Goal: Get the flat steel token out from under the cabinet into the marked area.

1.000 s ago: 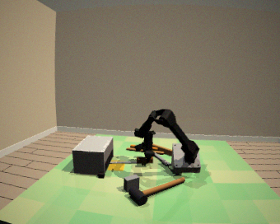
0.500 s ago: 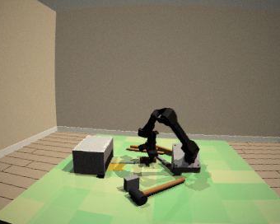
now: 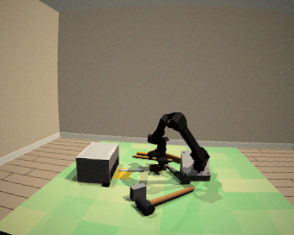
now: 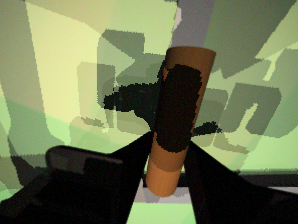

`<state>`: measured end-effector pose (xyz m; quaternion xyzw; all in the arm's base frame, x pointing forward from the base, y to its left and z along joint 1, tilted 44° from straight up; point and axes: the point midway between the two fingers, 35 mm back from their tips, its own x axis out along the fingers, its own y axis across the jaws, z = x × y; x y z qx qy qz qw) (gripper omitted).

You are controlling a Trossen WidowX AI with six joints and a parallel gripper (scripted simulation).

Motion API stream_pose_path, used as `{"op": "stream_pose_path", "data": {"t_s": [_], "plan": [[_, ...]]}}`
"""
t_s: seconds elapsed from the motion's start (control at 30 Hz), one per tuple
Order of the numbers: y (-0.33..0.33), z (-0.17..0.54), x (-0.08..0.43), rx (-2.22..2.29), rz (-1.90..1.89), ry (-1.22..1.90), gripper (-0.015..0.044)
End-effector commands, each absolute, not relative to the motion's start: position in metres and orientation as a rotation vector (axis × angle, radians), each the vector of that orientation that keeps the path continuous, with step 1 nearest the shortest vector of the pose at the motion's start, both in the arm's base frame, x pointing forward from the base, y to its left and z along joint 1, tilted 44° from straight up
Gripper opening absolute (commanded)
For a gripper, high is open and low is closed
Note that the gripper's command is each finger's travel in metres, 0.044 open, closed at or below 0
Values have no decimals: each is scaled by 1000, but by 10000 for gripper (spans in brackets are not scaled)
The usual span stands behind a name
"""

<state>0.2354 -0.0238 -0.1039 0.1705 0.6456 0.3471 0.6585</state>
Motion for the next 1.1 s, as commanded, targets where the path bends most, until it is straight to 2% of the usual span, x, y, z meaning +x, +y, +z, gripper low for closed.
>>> {"op": "stream_pose_path", "data": {"t_s": [0.0, 1.07], "plan": [[-24, -104, 236, 400, 773, 1470, 0], [-26, -103, 236, 596, 585, 1577, 0]]}}
